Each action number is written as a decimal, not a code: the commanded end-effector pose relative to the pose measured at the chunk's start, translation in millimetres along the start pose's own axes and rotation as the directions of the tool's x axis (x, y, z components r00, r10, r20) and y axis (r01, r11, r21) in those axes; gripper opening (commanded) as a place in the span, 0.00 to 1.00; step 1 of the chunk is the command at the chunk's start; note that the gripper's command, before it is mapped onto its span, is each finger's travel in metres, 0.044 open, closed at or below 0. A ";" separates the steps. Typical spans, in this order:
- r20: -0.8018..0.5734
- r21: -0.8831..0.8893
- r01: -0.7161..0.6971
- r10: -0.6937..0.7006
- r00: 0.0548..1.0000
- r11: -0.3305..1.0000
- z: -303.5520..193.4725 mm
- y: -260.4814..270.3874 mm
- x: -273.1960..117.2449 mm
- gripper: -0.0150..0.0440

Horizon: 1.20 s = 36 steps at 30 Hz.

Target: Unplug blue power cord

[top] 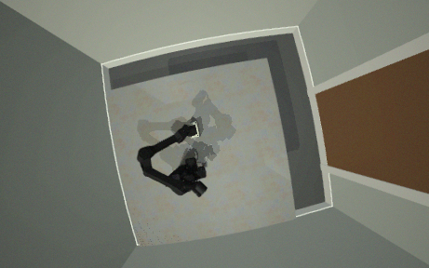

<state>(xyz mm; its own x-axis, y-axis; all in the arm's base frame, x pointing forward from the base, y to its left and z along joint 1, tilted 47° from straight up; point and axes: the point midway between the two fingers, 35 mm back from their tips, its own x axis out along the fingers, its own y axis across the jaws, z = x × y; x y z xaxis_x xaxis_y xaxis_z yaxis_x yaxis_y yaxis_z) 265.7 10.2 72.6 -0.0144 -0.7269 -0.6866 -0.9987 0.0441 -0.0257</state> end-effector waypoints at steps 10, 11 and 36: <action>0.001 -0.001 0.000 0.000 1.000 1.000 4.0 -0.5 -0.5 0.25; 0.001 -0.001 0.000 0.000 1.000 1.000 5.5 -0.6 -0.6 0.25; 0.004 -0.004 0.003 -0.003 1.000 1.000 46.1 -1.5 -4.8 0.25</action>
<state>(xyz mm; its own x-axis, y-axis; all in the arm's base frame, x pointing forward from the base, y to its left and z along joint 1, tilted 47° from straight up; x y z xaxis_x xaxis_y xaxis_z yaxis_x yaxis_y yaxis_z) 267.9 33.1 46.8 -0.0245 -0.7348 -0.6779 -0.9986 0.0492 -0.0173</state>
